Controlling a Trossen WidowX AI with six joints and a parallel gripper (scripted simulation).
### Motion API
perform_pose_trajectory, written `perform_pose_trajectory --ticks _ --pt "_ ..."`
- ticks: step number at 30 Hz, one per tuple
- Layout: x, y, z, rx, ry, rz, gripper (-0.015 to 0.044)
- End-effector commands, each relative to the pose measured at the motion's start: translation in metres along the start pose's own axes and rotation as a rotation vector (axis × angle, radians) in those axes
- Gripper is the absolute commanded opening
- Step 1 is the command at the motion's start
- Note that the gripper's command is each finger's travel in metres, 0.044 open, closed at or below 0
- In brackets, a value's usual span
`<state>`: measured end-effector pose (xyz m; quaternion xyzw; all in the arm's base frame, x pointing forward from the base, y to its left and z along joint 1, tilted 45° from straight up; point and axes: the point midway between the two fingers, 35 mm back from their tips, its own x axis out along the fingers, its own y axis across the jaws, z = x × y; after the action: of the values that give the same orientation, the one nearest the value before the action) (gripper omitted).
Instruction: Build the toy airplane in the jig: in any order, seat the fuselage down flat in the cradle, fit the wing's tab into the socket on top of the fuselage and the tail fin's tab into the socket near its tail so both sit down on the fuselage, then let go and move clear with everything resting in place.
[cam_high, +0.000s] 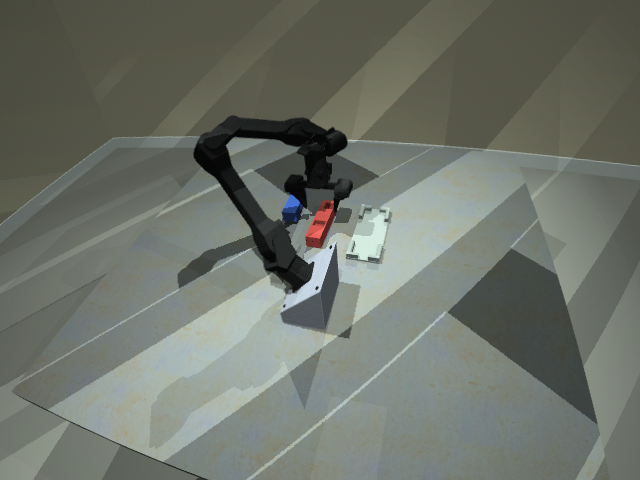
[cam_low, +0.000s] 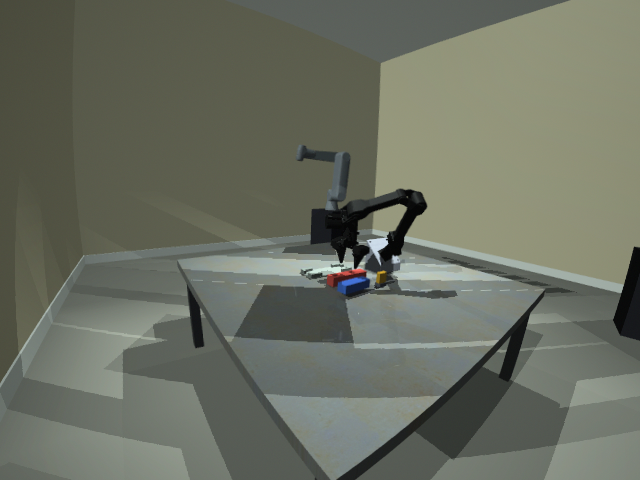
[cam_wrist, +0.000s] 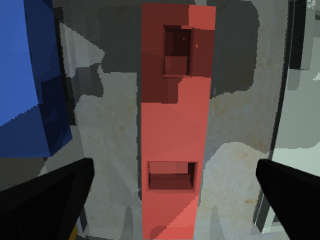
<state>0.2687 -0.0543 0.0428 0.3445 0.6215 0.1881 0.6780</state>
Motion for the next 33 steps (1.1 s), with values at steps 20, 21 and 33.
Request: perform_pose_trajectory --ticks 20,21,33 --pt "0.04 0.0 0.0 0.008 -0.002 0.005 0.044" --pt "0.042 0.0 0.0 0.008 -0.002 0.005 0.044" --pt "0.061 0.0 -0.001 0.008 -0.001 0.007 0.044"
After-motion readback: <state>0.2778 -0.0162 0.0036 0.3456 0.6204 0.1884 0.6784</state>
